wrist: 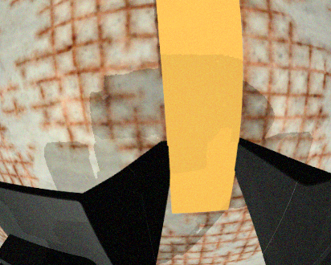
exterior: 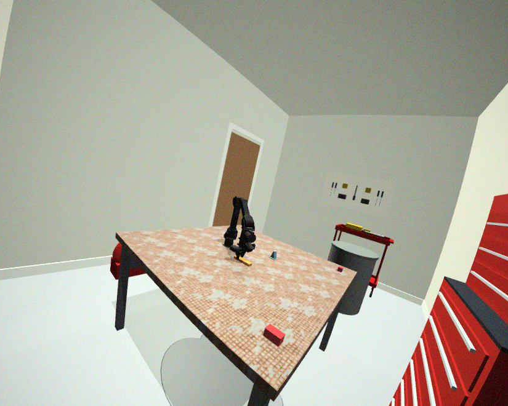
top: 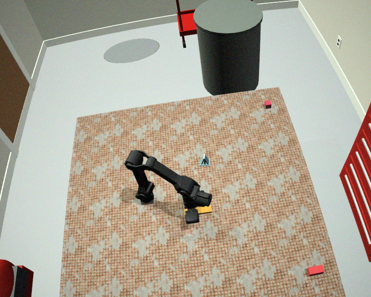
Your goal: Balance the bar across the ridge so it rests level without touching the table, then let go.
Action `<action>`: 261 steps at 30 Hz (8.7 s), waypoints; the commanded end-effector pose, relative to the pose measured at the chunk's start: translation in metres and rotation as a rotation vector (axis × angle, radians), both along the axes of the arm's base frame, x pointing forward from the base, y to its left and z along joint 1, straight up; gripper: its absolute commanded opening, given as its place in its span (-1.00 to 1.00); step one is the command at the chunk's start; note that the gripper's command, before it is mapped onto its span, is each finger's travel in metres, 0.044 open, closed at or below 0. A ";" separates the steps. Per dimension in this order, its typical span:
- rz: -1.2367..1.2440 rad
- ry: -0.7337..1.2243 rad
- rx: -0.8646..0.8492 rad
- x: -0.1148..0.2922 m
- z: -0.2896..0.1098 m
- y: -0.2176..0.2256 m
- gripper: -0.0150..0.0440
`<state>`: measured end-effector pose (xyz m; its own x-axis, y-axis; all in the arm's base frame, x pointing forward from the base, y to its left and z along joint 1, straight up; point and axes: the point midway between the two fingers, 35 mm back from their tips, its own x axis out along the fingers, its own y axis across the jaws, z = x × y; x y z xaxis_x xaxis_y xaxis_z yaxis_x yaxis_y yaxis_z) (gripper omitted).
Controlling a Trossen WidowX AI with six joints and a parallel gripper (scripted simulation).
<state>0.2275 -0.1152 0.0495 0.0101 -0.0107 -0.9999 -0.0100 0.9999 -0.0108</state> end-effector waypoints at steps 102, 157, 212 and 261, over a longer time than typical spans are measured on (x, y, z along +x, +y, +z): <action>-0.133 -0.020 0.020 0.077 0.114 0.183 -0.49; -0.195 -0.017 0.031 0.066 0.078 0.291 -0.49; -0.195 -0.017 0.031 0.066 0.067 0.290 -0.49; -0.195 -0.017 0.031 0.066 0.063 0.290 -0.49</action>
<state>0.2937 0.1745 0.1131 0.0297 0.0127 -0.9995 0.1817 0.9832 0.0179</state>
